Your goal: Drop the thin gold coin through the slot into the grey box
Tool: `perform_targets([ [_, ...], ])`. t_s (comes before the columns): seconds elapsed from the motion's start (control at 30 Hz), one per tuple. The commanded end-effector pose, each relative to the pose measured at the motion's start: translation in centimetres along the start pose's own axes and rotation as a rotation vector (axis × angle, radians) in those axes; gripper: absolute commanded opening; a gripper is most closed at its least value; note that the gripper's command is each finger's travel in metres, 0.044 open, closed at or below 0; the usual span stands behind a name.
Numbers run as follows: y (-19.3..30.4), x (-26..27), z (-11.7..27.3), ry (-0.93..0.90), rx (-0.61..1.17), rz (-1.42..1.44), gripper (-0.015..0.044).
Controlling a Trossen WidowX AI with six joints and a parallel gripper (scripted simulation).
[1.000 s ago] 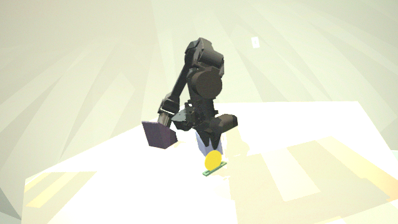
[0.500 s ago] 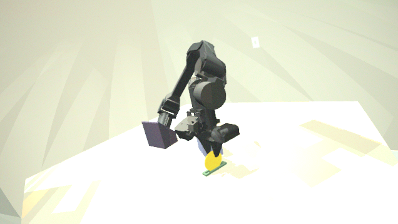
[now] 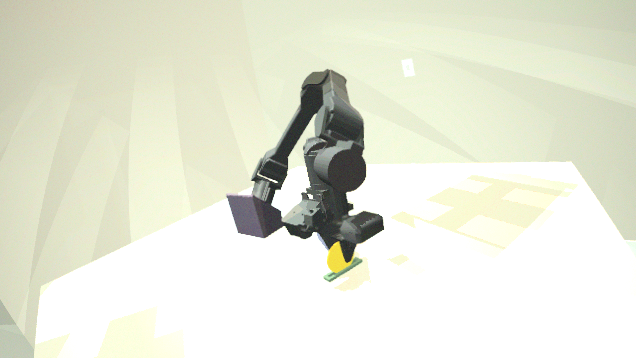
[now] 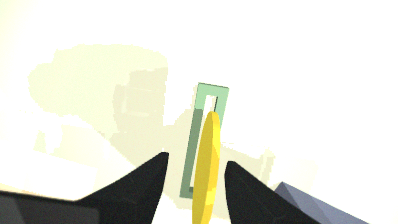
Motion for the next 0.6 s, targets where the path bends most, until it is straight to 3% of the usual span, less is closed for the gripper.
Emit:
perform_targets([
  [0.0,0.1,-0.2,-0.9,0.007,0.003,-0.005,0.0161],
  [0.27,0.1,-0.3,-1.9,0.008,0.004,-0.005,0.0161],
  [0.47,0.1,-0.3,-1.9,0.008,0.004,-0.005,0.0003],
  [0.57,0.1,-0.3,-1.9,0.008,0.004,-0.005,0.0],
])
Point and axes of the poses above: the point midway between the two fingers, 35 mm back from their tips, its own z axis back along the fingers, its own x axis across the jaws, y = z × x, the point moved 5 cm from there along z, back along the fingers, and after that the axes turned 6 degrees about -z, right-handed, at the moved point
